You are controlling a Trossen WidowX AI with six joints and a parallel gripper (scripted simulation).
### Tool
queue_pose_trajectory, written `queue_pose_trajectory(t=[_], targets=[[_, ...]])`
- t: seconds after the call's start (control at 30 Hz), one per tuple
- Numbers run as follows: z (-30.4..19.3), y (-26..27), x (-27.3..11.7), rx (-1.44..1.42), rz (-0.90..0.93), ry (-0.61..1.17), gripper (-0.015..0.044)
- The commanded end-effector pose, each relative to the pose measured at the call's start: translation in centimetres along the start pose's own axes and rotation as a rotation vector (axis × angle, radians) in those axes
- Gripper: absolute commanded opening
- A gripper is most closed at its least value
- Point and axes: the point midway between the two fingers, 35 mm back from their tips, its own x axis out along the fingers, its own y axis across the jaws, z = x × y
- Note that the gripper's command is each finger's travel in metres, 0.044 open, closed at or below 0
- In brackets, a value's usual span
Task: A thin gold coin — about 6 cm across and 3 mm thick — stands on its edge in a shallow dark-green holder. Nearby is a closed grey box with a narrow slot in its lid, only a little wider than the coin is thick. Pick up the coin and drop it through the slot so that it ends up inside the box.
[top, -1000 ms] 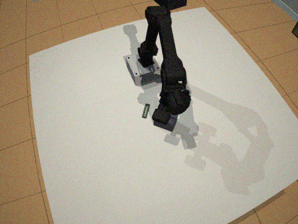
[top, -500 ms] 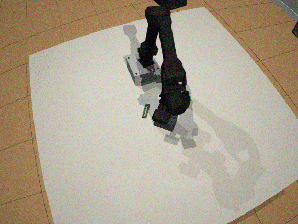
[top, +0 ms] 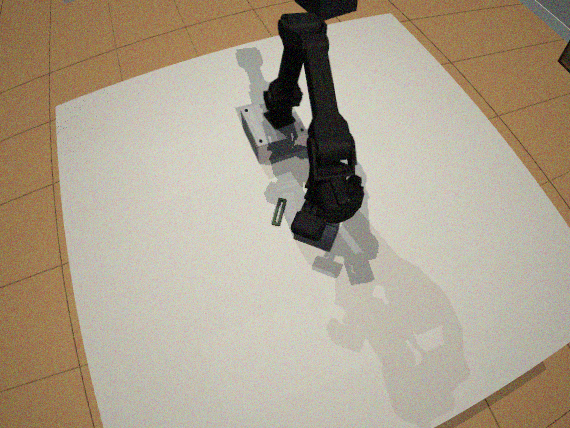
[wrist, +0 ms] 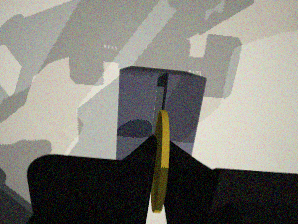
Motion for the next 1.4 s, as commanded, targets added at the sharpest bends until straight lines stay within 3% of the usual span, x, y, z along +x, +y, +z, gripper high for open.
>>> queue_pose_trajectory(t=[0.0, 0.03, 0.23, 0.53, 0.83, 0.9, 1.0, 1.37], targets=[[-0.1, 0.1, 0.3, 0.006, 0.004, 0.003, 0.0], [-0.1, 0.1, 0.4, 0.006, 0.004, 0.003, 0.0], [0.0, 0.0, 0.1, 0.0, 0.0, 0.0, 0.0157], [0.0, 0.0, 0.1, 0.0, 0.0, 0.0, 0.0161], [0.0, 0.0, -1.9, 0.001, 0.001, 0.0, 0.0397], [-0.1, 0.2, -3.9, 0.004, 0.005, 0.004, 0.044], [-0.3, 0.5, -6.0, 0.005, 0.012, 0.008, 0.044], [-0.3, 0.5, -6.0, 0.005, 0.012, 0.008, 0.044]])
